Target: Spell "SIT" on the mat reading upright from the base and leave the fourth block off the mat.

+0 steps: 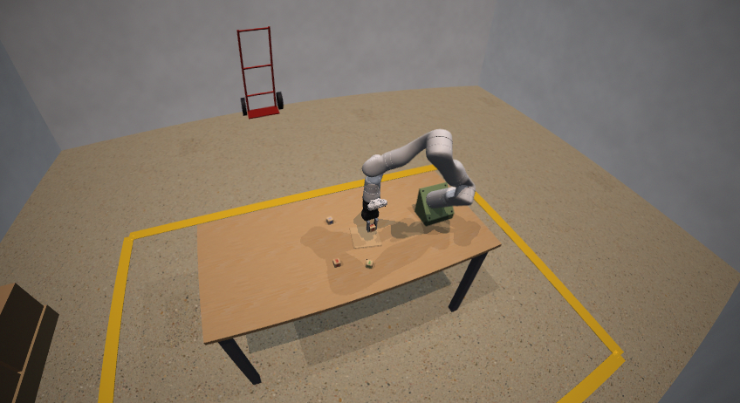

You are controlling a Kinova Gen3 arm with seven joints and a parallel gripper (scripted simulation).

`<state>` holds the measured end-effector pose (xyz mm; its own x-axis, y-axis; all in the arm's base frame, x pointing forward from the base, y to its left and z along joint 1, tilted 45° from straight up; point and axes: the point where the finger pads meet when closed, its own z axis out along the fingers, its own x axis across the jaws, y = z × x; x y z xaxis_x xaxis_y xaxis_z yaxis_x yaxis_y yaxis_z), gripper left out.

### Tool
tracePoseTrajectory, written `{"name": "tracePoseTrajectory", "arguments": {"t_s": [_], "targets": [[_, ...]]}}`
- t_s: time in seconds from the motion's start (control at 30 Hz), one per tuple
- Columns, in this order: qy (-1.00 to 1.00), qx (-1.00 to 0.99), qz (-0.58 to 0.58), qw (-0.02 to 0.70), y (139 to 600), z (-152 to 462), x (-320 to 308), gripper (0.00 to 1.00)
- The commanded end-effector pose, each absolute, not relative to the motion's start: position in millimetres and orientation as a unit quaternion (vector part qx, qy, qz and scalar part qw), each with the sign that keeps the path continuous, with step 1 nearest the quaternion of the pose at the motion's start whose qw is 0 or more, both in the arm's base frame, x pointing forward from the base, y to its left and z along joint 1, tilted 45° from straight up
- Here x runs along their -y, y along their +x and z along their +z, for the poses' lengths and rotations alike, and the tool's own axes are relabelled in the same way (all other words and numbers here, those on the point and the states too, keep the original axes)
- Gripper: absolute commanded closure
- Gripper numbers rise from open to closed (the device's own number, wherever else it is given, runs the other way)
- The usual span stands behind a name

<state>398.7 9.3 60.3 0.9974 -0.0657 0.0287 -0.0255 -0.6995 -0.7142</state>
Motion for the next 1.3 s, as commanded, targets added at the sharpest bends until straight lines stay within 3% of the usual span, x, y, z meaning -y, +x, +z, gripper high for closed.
{"name": "tracePoseTrajectory", "arguments": {"t_s": [0.0, 0.6, 1.27], "targets": [[-0.923, -0.016, -0.032, 0.383, 400.0, 60.5, -7.3, 0.43], [-0.923, -0.016, -0.030, 0.384, 399.0, 58.7, -9.6, 0.43], [-0.923, -0.018, -0.028, 0.384, 401.2, 6.9, -59.2, 0.43]]}}
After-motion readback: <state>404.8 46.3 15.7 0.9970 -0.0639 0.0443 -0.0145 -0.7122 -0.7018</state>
